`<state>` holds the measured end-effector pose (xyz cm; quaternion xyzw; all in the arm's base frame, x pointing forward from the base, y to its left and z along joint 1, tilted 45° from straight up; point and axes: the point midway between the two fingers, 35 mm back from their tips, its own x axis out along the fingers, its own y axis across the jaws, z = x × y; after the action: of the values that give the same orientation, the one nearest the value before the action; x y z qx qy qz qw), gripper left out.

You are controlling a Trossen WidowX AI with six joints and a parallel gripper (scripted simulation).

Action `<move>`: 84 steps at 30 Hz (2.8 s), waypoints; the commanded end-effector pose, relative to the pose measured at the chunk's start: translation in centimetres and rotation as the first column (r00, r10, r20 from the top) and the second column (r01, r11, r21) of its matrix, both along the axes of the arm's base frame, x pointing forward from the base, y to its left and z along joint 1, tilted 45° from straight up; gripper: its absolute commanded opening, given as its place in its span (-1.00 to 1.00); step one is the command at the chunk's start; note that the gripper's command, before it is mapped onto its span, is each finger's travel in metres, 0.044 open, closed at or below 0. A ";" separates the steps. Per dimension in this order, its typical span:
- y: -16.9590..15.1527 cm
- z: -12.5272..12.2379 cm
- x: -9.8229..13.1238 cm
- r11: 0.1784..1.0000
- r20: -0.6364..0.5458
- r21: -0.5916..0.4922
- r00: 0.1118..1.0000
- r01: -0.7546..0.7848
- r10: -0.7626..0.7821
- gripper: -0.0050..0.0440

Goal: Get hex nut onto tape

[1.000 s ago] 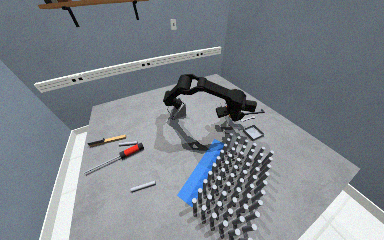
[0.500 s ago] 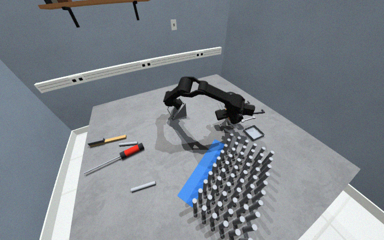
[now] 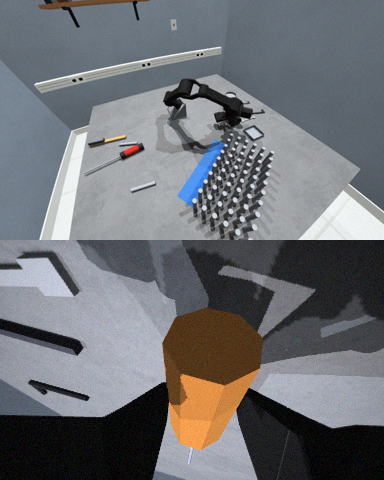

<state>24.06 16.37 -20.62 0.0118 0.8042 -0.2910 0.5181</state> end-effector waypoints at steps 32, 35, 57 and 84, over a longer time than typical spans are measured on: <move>-0.1 0.0 0.4 1.000 0.019 0.020 1.000 -0.002 0.001 0.35; 0.1 0.2 0.7 1.000 0.025 0.024 1.000 -0.002 0.001 0.35; 1.0 3.0 2.3 1.000 0.032 0.028 0.999 -0.006 0.005 0.35; 12.1 12.1 0.5 0.999 0.026 0.034 1.000 -0.005 0.004 0.35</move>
<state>24.59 25.65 -11.20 0.0143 0.8042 -0.2834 0.5223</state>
